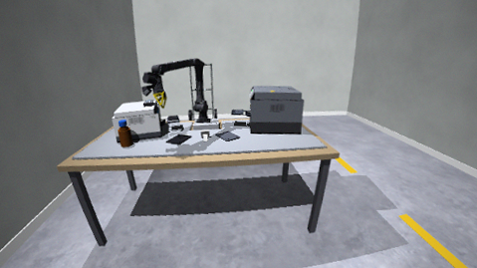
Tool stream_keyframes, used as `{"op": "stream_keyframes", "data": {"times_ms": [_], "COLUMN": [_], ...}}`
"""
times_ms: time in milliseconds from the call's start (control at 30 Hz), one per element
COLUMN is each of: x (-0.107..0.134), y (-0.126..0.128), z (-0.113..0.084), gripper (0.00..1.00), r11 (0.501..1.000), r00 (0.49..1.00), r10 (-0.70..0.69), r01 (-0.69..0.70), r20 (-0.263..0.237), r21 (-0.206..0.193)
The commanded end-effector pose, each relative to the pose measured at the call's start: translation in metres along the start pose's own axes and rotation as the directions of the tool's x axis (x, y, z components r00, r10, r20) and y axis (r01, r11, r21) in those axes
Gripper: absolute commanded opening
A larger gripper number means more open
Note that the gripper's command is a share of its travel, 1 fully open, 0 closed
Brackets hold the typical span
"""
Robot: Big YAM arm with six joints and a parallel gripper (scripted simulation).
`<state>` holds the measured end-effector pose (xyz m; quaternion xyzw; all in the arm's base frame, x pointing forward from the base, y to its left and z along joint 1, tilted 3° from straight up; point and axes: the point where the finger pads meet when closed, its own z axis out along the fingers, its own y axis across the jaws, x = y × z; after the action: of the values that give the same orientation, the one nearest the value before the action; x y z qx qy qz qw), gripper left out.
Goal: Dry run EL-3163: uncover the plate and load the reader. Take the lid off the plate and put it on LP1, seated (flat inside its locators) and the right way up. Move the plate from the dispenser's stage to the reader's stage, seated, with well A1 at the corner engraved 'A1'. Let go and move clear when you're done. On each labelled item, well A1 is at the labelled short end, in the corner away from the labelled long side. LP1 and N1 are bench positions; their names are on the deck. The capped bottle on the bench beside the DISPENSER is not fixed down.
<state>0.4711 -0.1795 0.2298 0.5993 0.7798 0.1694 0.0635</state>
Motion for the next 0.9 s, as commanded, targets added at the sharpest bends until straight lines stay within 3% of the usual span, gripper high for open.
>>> {"op": "stream_keyframes", "data": {"times_ms": [0, 33, 167, 333, 467, 633, 767, 867], "x": [0.018, 0.024, 0.043, 0.059, 0.066, 0.085, 0.102, 0.109], "y": [-0.007, -0.008, -0.009, -0.013, -0.017, -0.028, -0.033, -0.035], "z": [0.011, 0.012, 0.009, -0.002, -0.002, 0.013, 0.010, 0.002], "gripper": [1.00, 1.00, 1.00, 1.00, 1.00, 1.00, 1.00, 1.00], "r11": [0.991, 0.986, 0.991, 0.955, 0.962, 0.904, 0.918, 0.876], "r00": [0.992, 0.987, 0.992, 0.958, 0.964, 0.911, 0.924, 0.884], "r10": [-0.120, -0.153, -0.125, -0.285, -0.266, -0.402, -0.375, -0.462], "r01": [0.122, 0.155, 0.126, 0.287, 0.267, 0.411, 0.381, 0.468], "r20": [-0.034, -0.041, -0.030, -0.033, -0.031, -0.089, -0.072, -0.074], "r21": [0.048, 0.059, 0.040, 0.068, 0.063, 0.122, 0.108, 0.120]}}
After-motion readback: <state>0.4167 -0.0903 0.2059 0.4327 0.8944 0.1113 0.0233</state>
